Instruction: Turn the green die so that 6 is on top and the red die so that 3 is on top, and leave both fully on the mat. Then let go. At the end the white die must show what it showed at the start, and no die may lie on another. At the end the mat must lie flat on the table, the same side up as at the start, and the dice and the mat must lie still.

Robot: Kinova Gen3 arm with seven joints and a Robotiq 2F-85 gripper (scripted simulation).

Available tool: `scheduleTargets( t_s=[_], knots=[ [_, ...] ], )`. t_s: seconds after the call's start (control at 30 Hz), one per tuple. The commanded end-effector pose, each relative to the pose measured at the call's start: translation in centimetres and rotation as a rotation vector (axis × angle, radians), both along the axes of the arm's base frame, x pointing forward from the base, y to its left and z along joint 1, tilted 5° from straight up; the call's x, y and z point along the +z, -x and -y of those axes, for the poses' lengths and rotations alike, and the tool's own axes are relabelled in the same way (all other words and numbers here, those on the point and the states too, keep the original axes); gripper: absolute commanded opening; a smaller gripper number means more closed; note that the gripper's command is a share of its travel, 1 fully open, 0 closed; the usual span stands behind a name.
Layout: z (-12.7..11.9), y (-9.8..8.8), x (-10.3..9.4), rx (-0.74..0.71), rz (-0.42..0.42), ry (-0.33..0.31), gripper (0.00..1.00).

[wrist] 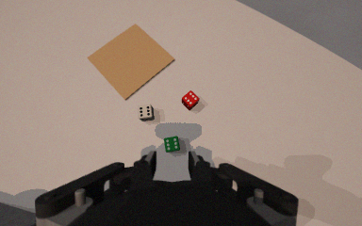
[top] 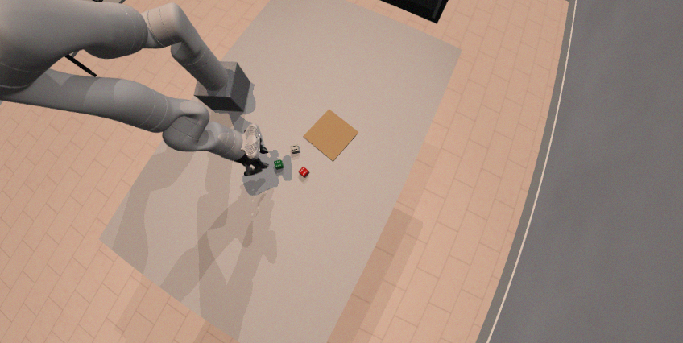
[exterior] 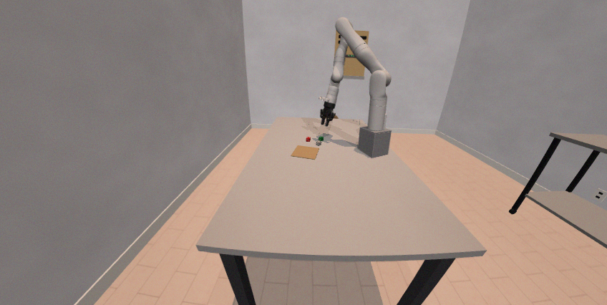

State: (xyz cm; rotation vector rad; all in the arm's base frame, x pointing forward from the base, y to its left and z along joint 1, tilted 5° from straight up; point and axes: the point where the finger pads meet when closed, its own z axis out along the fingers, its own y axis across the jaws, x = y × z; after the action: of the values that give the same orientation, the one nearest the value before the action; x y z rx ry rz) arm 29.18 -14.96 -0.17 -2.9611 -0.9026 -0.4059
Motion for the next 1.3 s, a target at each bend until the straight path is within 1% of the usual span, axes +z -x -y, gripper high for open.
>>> scheduleTargets(
  t_s=[0.0,0.03,0.2,0.53,0.9,1.23,1.27],
  knots=[
    [-1.66,-1.83,0.91,0.075,0.006,0.033,0.41],
    [-1.66,-1.83,0.91,0.075,0.006,0.033,0.41],
    [-1.87,-2.08,1.02,0.070,-0.065,0.082,0.41],
    [-2.31,-2.54,1.34,0.060,-0.164,0.152,0.41],
    [-2.53,-2.76,1.55,0.056,-0.202,0.182,0.41],
    [-2.57,-2.80,1.59,0.055,-0.207,0.186,0.41],
    [-2.57,-2.80,1.59,0.055,-0.207,0.186,1.00]
  ],
)
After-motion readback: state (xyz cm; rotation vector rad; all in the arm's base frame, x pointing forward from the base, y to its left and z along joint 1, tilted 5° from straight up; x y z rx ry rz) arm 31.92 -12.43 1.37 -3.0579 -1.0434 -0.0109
